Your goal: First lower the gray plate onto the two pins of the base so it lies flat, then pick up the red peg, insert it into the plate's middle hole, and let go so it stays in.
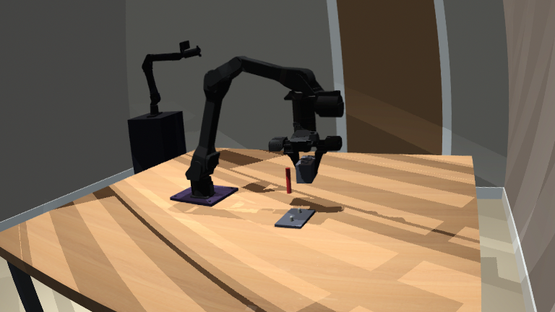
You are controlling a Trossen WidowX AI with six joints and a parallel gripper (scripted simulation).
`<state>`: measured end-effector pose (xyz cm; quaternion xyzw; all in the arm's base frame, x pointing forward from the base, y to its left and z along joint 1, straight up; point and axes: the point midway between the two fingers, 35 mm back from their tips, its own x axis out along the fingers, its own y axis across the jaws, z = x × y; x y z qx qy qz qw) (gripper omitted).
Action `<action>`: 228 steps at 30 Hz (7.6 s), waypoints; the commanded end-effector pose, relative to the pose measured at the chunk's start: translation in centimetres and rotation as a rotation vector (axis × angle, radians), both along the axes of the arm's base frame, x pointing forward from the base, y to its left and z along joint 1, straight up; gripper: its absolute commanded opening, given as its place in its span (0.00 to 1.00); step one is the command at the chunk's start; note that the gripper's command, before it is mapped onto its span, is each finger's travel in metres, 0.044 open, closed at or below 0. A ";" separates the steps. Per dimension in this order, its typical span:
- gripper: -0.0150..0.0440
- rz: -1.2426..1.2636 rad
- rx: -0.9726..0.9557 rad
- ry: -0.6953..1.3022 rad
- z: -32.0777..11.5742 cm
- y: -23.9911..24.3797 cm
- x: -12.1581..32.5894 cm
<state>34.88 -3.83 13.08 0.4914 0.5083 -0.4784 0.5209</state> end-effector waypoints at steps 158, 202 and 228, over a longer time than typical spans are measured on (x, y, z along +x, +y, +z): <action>1.00 0.288 0.003 0.010 -2.4 13.7 -9.6; 0.29 0.286 0.002 0.008 -6.2 13.7 -9.6; 0.25 0.286 0.002 0.008 -0.1 13.9 -9.0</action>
